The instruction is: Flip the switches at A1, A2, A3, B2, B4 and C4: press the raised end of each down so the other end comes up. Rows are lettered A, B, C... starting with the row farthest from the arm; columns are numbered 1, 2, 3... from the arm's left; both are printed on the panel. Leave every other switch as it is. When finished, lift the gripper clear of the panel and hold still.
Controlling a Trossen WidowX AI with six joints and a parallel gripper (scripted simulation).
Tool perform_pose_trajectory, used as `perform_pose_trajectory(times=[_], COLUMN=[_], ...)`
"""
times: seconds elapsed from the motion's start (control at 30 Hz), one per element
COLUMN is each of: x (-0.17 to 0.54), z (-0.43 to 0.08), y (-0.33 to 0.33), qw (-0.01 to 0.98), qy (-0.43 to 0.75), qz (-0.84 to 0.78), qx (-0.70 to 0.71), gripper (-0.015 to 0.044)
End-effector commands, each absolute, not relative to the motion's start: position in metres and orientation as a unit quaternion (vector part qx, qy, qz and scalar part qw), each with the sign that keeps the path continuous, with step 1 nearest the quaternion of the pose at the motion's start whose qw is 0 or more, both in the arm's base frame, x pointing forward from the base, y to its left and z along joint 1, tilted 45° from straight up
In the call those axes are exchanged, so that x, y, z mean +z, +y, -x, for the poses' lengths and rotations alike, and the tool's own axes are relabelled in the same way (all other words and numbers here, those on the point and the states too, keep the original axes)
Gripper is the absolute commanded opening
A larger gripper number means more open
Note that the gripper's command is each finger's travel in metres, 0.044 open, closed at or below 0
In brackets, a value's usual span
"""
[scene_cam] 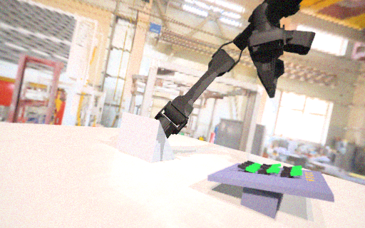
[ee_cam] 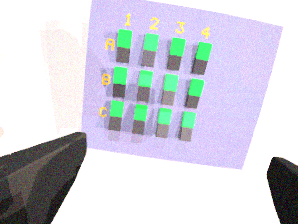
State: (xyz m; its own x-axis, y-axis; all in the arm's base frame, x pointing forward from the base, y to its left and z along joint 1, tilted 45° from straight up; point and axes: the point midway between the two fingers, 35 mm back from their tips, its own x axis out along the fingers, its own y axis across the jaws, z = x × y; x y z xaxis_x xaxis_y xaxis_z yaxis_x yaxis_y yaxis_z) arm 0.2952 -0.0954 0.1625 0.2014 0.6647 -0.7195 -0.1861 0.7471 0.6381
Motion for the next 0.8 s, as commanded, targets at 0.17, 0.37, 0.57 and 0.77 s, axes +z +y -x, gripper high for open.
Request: perform_pose_trajectory(times=[0.17,0.37,0.57,0.77], x=[0.147,0.14,0.124,0.117], z=[-0.332,-0.346,-0.35,-0.352], y=[-0.032,0.008,0.025,0.034], qw=[0.727,0.713,0.708,0.706], qy=[0.577,0.584,0.59,0.593], qz=[-0.23,-0.241,-0.239,-0.237], qx=[0.294,0.303,0.305,0.306], gripper=[0.0242,0.0085,0.0,0.0])
